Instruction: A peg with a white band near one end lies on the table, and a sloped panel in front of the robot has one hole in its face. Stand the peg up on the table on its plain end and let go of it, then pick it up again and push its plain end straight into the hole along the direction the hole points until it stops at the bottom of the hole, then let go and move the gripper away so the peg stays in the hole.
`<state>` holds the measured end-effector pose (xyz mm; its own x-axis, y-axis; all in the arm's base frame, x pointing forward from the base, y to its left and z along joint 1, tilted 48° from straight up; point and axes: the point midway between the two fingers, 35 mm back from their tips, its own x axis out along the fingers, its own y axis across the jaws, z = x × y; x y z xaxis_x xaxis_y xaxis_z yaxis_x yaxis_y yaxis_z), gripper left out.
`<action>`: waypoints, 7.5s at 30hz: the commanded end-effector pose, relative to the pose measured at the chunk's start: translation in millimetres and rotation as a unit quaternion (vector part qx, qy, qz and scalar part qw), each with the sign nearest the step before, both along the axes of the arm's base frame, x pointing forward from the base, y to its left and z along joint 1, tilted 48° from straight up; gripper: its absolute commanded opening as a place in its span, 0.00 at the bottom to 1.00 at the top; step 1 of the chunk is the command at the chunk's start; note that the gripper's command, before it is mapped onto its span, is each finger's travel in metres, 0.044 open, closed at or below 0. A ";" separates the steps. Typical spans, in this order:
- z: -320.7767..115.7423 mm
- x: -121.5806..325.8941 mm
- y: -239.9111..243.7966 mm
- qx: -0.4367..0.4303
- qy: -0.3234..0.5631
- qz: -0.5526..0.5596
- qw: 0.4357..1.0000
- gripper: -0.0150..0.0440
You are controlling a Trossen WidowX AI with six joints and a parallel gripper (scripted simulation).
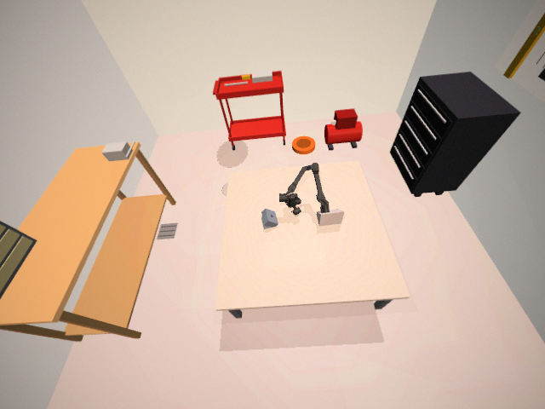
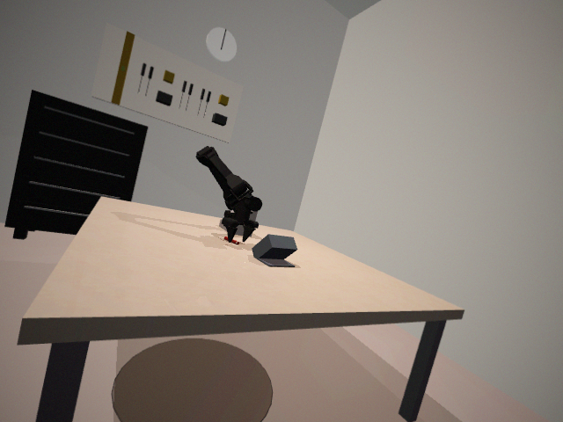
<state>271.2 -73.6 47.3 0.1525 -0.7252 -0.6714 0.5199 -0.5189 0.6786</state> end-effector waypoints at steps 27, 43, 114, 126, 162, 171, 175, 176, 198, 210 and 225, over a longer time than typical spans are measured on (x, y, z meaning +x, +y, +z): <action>-2.7 -0.5 -3.4 -0.003 0.002 0.000 1.000 0.40; 0.2 -2.7 -1.4 0.012 -0.011 0.017 1.000 0.34; 32.3 -36.6 5.4 0.169 -0.166 0.224 0.946 0.34; 36.6 -43.4 4.0 0.194 -0.191 0.257 0.927 0.34; 46.2 -64.3 -4.1 0.265 -0.261 0.353 0.859 0.34; 47.6 -69.4 -6.9 0.282 -0.277 0.376 0.838 0.34; 48.1 -71.7 -8.3 0.290 -0.285 0.385 0.829 0.34; 48.2 -72.3 -8.6 0.292 -0.286 0.388 0.826 0.34; 51.0 -81.4 -13.4 0.311 -0.305 0.413 0.800 0.34; 50.4 -84.1 -16.1 0.311 -0.303 0.412 0.801 0.34; 49.0 -84.4 -18.6 0.310 -0.303 0.410 0.802 0.34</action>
<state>187.1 -91.5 96.6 0.8426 0.2313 -0.4863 0.5311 -0.5066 0.6792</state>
